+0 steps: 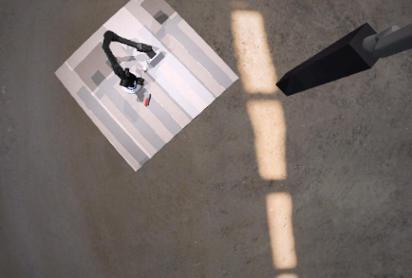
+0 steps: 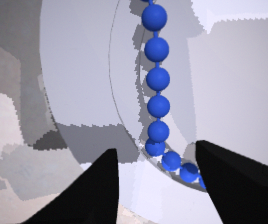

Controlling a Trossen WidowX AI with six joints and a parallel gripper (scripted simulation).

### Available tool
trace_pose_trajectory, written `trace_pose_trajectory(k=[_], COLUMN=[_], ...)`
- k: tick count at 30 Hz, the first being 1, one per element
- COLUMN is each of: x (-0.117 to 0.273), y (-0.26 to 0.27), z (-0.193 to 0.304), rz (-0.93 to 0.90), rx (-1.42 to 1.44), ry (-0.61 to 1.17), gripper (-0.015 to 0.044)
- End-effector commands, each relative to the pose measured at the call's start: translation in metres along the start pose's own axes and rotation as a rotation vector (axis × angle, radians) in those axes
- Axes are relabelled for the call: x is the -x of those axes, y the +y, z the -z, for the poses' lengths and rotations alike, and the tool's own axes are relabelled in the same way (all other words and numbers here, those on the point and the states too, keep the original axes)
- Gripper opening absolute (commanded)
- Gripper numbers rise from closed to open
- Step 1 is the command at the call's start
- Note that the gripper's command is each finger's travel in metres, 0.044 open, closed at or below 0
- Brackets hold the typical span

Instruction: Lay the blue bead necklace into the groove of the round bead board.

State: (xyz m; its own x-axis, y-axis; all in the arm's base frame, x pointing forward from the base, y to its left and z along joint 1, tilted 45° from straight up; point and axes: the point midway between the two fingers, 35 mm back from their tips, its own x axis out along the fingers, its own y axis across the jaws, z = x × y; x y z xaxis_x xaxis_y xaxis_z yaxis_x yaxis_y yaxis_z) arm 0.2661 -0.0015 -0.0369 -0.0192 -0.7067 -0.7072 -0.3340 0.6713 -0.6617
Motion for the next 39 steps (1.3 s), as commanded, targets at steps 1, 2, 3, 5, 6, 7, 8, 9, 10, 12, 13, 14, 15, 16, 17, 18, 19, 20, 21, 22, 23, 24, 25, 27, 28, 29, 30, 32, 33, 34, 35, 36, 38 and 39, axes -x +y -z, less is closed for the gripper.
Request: trace_pose_trajectory(k=[1,2,3,5,6,7,8,9,10,12,13,14,15,16,17,18,19,20,21,22,23,24,25,27,28,29,30,32,33,34,35,36,38,39], x=[0.0,0.0,0.001,0.004,0.005,0.002,0.003,0.005,0.006,0.006,0.006,0.006,0.006,0.006,0.006,0.006,0.006,0.006,0.006,0.006,0.006,0.006,0.006,0.007,0.01,0.015,0.021,0.033,0.037,0.038,0.038,0.036,0.03,0.026], y=[0.0,0.0,0.0,0.0,0.0,0.0,0.0,0.0,0.0,0.0,0.0,0.0,0.0,0.0,0.0,0.0,0.0,0.0,0.0,0.0,0.0,0.0,0.0,0.0,0.0,0.0,-0.001,-0.001,-0.001,-0.001,-0.001,-0.001,-0.001,-0.001], z=[0.0,0.0,0.0,0.0,0.0,0.001,0.001,0.001,0.001,0.001,0.001,0.001,0.001,0.001,0.001,0.001,0.001,0.001,0.001,0.001,0.001,0.001,0.001,0.0,-0.001,-0.003,-0.006,-0.01,-0.011,-0.012,-0.012,-0.012,-0.012,-0.012], rz=[0.0,0.0,0.0,0.0,0.0,0.001,0.001,0.0,0.0,0.0,0.0,0.0,0.0,0.0,0.0,0.0,0.0,0.0,0.0,0.0,0.0,0.0,0.0,0.0,0.0,0.0,-0.001,-0.001,-0.001,-0.001,-0.001,-0.001,-0.001,-0.001], rx=[0.0,0.0,0.0,0.004,0.006,0.006,0.006,0.007,0.007,0.007,0.007,0.007,0.007,0.007,0.007,0.007,0.007,0.007,0.007,0.007,0.007,0.007,0.007,0.004,-0.004,-0.018,-0.036,-0.068,-0.076,-0.079,-0.079,-0.079,-0.079,-0.079], ry=[0.0,0.0,0.0,0.0,0.0,0.002,0.001,0.0,0.0,0.0,0.0,0.0,0.0,0.0,0.0,0.0,0.0,0.0,0.0,0.0,0.0,0.0,0.0,0.0,0.0,0.0,-0.001,-0.001,-0.001,-0.001,-0.001,-0.001,-0.001,-0.001], gripper=[0.0289,0.0315,0.0341,0.0394,0.042,0.044,0.044,0.044,0.044,0.044,0.044,0.044,0.044,0.044,0.044,0.044,0.044,0.044,0.044,0.044,0.044,0.044,0.044,0.0414,0.0387,0.0361,0.0335,0.0282,0.0256,0.023,0.0204,0.0177,0.0125,0.012])
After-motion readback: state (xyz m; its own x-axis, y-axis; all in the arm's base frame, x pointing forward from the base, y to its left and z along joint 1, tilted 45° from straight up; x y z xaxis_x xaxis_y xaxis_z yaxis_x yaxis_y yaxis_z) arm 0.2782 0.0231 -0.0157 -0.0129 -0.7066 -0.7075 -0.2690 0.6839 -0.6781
